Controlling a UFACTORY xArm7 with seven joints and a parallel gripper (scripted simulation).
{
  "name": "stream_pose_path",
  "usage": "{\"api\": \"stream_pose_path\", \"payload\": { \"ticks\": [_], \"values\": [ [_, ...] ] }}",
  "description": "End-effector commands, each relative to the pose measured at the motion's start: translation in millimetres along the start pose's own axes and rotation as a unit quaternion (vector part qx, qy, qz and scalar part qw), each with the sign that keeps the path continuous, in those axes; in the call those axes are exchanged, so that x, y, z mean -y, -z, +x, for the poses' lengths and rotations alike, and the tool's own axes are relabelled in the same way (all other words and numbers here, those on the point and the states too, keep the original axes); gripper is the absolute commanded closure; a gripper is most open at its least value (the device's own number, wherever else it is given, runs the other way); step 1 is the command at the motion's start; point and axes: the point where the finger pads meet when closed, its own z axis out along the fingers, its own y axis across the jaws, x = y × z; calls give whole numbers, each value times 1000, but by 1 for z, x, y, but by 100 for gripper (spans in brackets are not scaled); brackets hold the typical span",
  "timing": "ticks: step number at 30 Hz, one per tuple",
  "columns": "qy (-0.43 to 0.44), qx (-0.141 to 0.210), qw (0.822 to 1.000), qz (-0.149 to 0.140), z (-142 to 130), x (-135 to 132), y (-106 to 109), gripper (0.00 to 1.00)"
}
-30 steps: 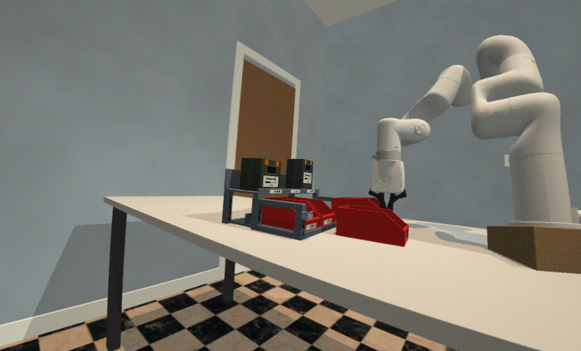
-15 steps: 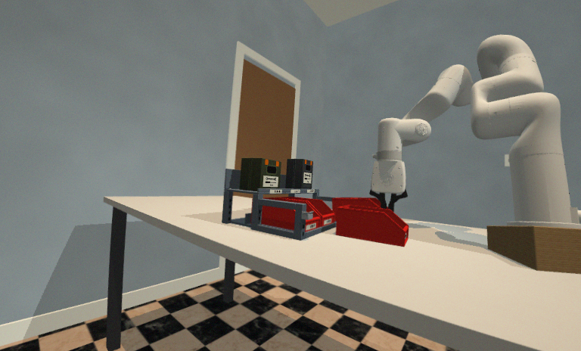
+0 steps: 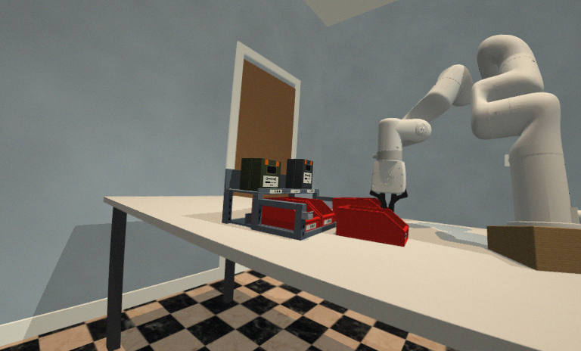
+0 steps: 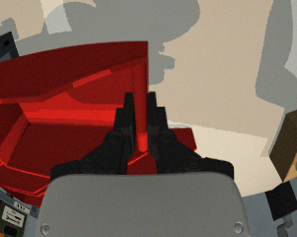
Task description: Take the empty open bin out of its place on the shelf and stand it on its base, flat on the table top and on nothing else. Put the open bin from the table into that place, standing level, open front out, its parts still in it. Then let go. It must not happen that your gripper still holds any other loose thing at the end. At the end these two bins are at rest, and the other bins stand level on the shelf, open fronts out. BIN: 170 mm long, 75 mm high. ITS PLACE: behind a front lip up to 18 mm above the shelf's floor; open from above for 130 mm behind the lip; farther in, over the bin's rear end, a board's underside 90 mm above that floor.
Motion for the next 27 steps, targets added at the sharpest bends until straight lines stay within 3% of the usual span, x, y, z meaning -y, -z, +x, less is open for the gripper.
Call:
{"api": "stream_pose_path", "payload": {
  "ticks": [1,27],
  "values": [
    [0,0,1000,1,0,1,1,100],
    [0,0,1000,1,0,-6,1,100]
  ]
}}
